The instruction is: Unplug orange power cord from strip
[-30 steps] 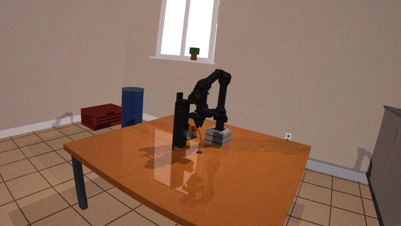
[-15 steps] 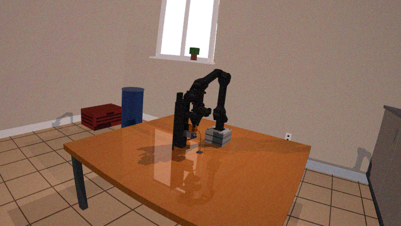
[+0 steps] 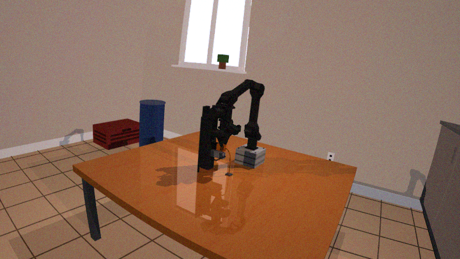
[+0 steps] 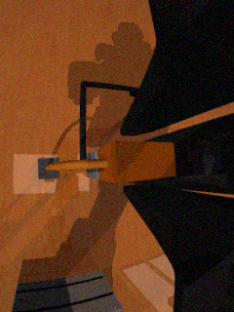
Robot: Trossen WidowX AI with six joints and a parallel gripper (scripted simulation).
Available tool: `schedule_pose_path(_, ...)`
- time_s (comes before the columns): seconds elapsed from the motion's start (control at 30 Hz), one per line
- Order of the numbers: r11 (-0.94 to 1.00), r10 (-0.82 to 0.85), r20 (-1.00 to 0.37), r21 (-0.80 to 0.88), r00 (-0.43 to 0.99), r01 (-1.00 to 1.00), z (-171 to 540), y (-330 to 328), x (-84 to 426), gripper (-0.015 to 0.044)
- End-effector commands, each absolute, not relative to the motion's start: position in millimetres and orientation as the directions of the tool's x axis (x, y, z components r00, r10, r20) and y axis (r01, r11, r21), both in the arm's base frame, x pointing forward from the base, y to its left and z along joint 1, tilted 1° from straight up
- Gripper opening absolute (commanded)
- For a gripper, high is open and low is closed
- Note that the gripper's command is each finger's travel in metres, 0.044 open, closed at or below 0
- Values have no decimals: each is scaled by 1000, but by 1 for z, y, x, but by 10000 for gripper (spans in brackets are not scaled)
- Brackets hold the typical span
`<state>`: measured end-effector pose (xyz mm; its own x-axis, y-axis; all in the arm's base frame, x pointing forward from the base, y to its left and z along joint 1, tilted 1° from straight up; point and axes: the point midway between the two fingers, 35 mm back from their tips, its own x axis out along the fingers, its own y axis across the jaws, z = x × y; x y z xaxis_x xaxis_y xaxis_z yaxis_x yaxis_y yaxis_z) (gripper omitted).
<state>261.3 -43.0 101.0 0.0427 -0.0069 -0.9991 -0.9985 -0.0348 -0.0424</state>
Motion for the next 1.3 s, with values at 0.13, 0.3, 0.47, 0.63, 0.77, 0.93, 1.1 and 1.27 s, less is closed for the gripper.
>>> schedule_pose_path(0.13, -35, -7, -999, -41, 41, -999, 99, -43, 261, 81)
schedule_pose_path(0.3, -35, -7, -999, -41, 41, -999, 99, -43, 261, 28)
schedule_pose_path(0.47, -35, -7, -999, -41, 41, -999, 99, -43, 261, 0)
schedule_pose_path(0.63, -35, -6, -999, -41, 41, -999, 99, -37, 262, 0)
schedule_pose_path(0.77, -36, -6, -999, -40, 41, -999, 99, -31, 262, 0)
schedule_pose_path(0.93, -36, -5, -999, -40, 41, -999, 99, -22, 263, 0)
schedule_pose_path(1.1, -36, -4, -999, -40, 40, -999, 99, -14, 262, 0)
schedule_pose_path(1.27, -37, -4, -999, -40, 40, -999, 99, -6, 262, 0)
